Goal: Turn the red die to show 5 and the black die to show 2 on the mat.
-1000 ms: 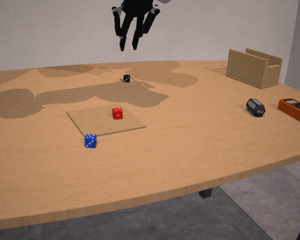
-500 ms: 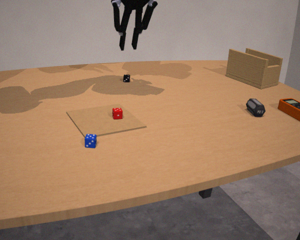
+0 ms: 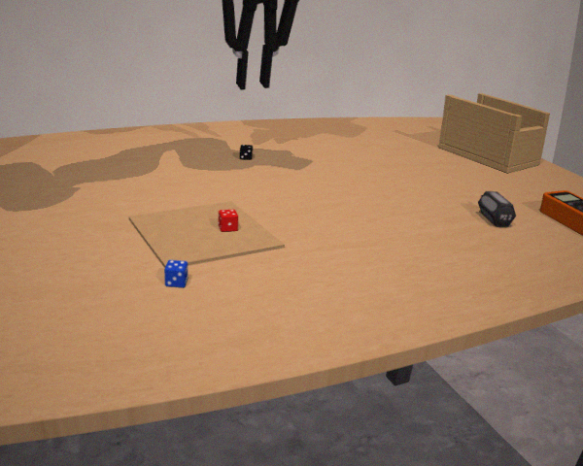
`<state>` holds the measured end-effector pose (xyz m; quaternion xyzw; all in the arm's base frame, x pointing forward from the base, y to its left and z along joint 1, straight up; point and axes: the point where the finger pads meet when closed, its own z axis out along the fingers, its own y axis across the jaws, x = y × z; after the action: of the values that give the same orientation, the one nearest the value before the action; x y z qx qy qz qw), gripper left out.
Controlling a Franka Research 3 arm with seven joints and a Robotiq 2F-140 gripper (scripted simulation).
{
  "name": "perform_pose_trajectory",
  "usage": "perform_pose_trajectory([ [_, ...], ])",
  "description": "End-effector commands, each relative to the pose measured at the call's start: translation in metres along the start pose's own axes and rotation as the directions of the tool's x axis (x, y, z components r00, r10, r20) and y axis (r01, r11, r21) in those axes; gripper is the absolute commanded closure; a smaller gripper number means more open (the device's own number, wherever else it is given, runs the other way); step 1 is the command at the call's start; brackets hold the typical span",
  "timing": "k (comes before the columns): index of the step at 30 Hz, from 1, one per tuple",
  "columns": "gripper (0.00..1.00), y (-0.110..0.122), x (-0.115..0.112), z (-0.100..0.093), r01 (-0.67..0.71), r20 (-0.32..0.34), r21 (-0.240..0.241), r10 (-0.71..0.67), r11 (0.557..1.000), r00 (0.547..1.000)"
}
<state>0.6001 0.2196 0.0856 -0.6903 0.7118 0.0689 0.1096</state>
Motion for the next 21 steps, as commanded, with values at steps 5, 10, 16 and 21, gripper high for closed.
perform_pose_trajectory([
  [5, 0.71, 0.003, -0.004, 0.000, -0.142, -0.149, -0.026, 0.137, 0.989, 0.979],
  [10, 0.71, 0.002, -0.011, -0.002, -0.142, -0.237, -0.026, 0.132, 0.989, 0.963],
  [16, 0.00, 0.002, -0.012, -0.003, -0.143, -0.257, -0.023, 0.132, 0.989, 0.957],
  [21, 0.00, 0.002, -0.012, -0.003, -0.143, -0.257, -0.023, 0.132, 0.989, 0.957],
])
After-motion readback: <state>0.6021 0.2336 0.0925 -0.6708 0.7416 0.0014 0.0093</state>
